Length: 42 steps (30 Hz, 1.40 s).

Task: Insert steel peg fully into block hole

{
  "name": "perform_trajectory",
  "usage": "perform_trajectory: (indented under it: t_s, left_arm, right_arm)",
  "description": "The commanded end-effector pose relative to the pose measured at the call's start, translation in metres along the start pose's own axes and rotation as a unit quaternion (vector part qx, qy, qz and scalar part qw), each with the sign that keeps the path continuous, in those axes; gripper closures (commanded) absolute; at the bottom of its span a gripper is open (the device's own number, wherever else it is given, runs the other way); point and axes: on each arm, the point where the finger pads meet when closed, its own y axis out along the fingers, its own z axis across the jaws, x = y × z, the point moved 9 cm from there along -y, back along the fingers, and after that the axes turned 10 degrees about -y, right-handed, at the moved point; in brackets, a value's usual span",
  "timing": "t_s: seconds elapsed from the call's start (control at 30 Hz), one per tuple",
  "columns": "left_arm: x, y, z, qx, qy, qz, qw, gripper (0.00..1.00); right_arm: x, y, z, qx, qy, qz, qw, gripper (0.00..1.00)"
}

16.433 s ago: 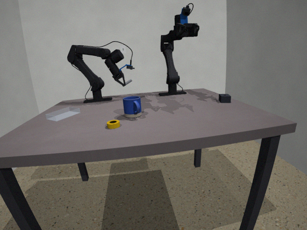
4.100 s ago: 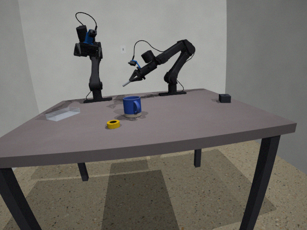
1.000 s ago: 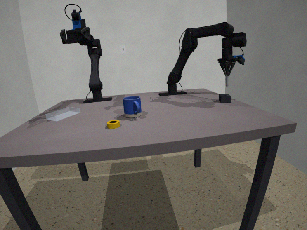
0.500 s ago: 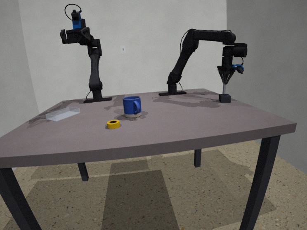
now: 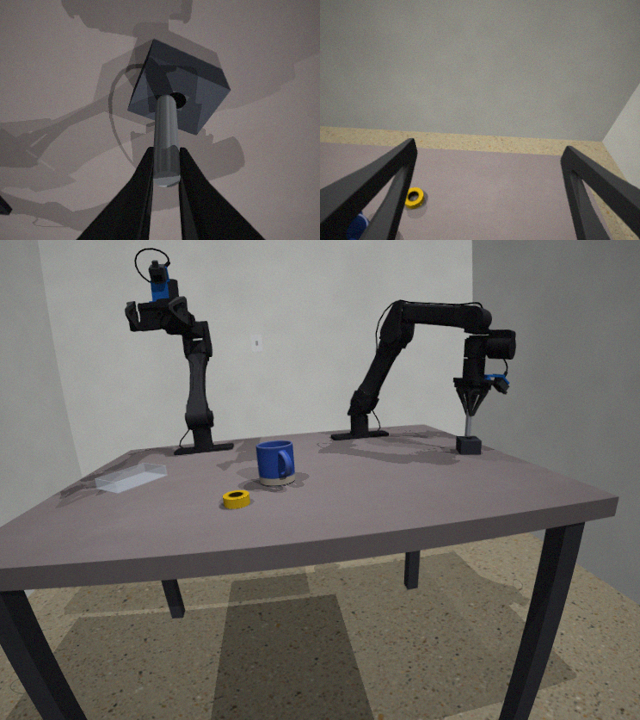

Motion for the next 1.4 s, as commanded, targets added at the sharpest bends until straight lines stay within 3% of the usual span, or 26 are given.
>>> perform_trajectory:
  t_s: [0.0,0.17,0.73,0.77,0.8,0.93,1.03,1.13,1.2,1.37]
  left_arm:
    - [-0.006,-0.02,-0.005,-0.022,0.005,-0.01,1.0,1.0]
    - [-0.005,-0.015,-0.016,0.002,0.004,0.0,1.0,1.0]
    - [-0.001,-0.023,-0.016,-0.008,0.0,-0.004,1.0,1.0]
    - [-0.001,-0.023,-0.016,-0.008,0.001,-0.004,1.0,1.0]
    - [-0.002,-0.023,-0.016,-0.008,0.002,-0.004,1.0,1.0]
    - [-0.004,-0.025,-0.011,-0.007,0.01,-0.002,1.0,1.0]
    - [-0.005,-0.02,-0.008,0.003,0.012,0.004,1.0,1.0]
    - [-0.005,-0.023,-0.009,-0.002,0.014,0.001,1.0,1.0]
    - [-0.005,-0.023,-0.009,-0.002,0.014,0.001,1.0,1.0]
    - [-0.001,-0.021,-0.004,0.004,0.002,0.0,1.0,1.0]
  right_arm:
    - [0.006,-0.002,0.002,0.0,0.005,-0.017,1.0,0.0]
    - [0.006,-0.002,0.002,0.0,0.005,-0.017,1.0,0.0]
    - [0.006,-0.002,0.002,0.0,0.005,-0.017,1.0,0.0]
    - [-0.005,0.006,0.009,0.007,0.008,-0.003,1.0,0.0]
    - [0.002,0.01,0.015,0.017,0.008,-0.011,1.0,0.0]
    - [-0.009,0.044,0.091,0.131,-0.004,-0.001,0.991,0.0]
    - [-0.02,0.05,0.158,0.214,-0.014,0.005,0.977,0.0]
    - [-0.04,0.046,0.229,0.294,-0.03,0.017,0.955,0.0]
    - [-0.04,0.046,0.229,0.294,-0.03,0.017,0.955,0.0]
    - [-0.091,0.007,0.357,0.421,-0.063,0.045,0.904,0.0]
